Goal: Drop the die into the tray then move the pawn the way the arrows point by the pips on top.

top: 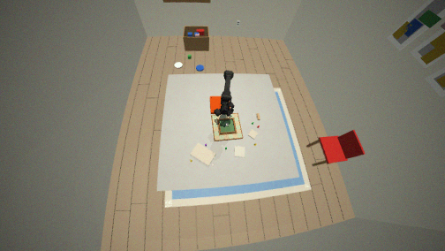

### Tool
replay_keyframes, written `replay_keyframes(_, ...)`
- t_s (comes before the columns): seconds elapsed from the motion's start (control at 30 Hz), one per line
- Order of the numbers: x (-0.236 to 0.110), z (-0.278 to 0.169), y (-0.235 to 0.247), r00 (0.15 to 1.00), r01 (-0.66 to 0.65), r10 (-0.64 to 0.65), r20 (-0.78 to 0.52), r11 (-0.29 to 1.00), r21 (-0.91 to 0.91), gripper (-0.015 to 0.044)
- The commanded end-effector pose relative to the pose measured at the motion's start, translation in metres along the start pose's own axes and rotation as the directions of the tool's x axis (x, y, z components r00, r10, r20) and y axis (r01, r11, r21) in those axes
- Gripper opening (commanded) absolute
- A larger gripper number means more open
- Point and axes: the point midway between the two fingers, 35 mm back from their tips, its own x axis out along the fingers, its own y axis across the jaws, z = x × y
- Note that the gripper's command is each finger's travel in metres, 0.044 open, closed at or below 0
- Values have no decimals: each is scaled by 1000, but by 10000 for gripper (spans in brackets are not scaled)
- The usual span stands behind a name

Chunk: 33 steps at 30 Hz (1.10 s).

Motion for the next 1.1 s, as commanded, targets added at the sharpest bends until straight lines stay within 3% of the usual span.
replay_keyframes(0.0,7,11,-17,1000,4,-4,-5,1000,-5,0)
replay_keyframes(0.77,64,54,-110,1000,11,-11,-2,1000,-5,0)
replay_keyframes(1.07,79,55,-114,1000,11,-11,-2,1000,-5,0)
